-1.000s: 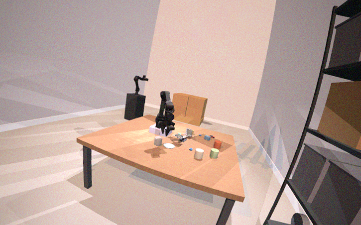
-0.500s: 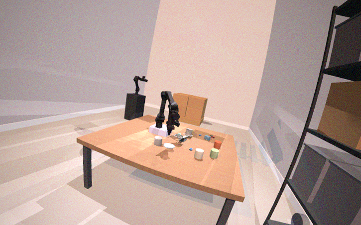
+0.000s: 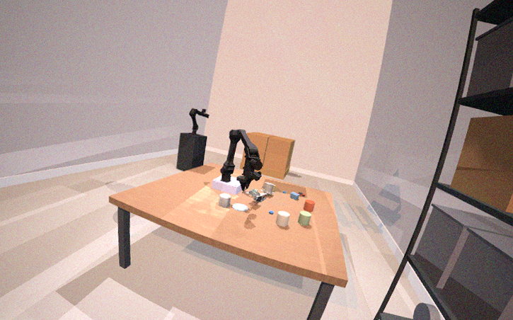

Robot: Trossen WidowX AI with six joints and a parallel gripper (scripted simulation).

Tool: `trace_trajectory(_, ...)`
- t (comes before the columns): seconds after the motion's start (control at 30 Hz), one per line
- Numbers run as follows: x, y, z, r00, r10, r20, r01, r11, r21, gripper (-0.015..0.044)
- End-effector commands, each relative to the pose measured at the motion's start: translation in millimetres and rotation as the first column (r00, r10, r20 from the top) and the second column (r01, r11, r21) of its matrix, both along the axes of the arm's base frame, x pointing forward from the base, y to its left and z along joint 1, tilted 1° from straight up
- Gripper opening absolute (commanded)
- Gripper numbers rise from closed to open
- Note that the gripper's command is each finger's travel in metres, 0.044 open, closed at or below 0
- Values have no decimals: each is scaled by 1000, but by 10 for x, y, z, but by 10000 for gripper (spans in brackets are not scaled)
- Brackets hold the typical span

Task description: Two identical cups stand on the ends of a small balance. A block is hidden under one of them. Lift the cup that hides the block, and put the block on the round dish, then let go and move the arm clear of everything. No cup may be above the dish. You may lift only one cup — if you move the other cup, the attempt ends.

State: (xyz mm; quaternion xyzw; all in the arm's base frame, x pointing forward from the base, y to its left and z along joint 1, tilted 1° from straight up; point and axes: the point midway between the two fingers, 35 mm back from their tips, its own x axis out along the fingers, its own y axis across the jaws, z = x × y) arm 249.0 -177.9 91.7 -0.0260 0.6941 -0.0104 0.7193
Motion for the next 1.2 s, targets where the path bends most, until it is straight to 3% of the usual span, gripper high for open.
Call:
trace_trajectory(0.0,46,86,22,991,-132,5,132,991,7,260)
trace_trajectory(0.27,133,265,54,917,-399,11,399,917,25,260)
trace_trajectory(0.53,206,449,87,772,-636,10,635,771,42,260)
trace_trajectory(1.17,328,897,165,218,-976,-7,974,217,65,260)
